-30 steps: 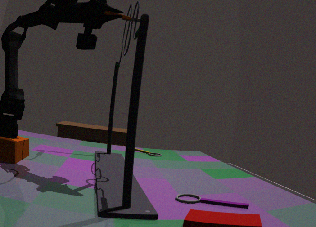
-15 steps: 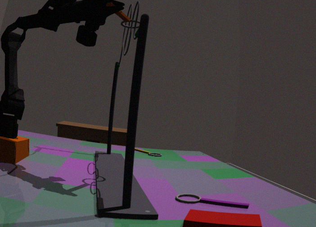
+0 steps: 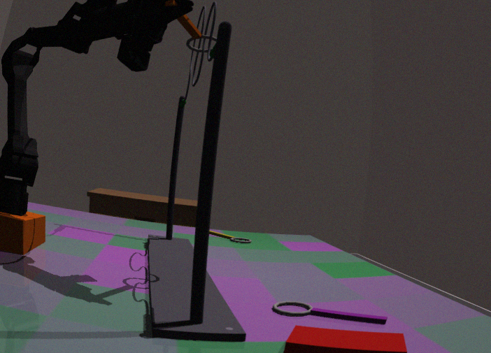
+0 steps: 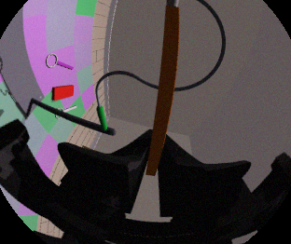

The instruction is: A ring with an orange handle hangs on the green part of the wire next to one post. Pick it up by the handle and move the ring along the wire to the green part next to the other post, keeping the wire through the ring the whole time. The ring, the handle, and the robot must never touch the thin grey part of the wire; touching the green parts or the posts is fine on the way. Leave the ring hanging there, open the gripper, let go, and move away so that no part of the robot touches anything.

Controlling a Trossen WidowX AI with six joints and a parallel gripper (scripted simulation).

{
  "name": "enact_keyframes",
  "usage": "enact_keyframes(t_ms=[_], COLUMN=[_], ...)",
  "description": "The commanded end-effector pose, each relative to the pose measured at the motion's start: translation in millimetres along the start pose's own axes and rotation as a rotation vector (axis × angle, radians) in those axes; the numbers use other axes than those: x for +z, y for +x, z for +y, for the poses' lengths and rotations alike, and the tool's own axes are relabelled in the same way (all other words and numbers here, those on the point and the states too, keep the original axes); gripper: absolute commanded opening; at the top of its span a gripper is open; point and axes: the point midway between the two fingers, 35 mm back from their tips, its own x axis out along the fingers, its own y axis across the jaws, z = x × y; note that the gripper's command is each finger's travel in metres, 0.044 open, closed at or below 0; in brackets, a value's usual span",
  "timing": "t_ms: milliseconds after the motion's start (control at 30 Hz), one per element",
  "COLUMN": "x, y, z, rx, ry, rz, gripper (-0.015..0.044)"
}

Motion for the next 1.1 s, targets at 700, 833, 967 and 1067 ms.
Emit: enact_keyframes(t_ms=[700,833,967,1067], x=[5,10,16,21], y=[-2,-5,-8,-10], z=[63,77,90,100], rx=[0.177,0.226,0.275,0.313], ry=[0.285,0.368,0.454,0.52], rz=[-0.004,-0.005,-0.007,-0.009], gripper=[-0.015,-0.015,-0.015,-0.015])
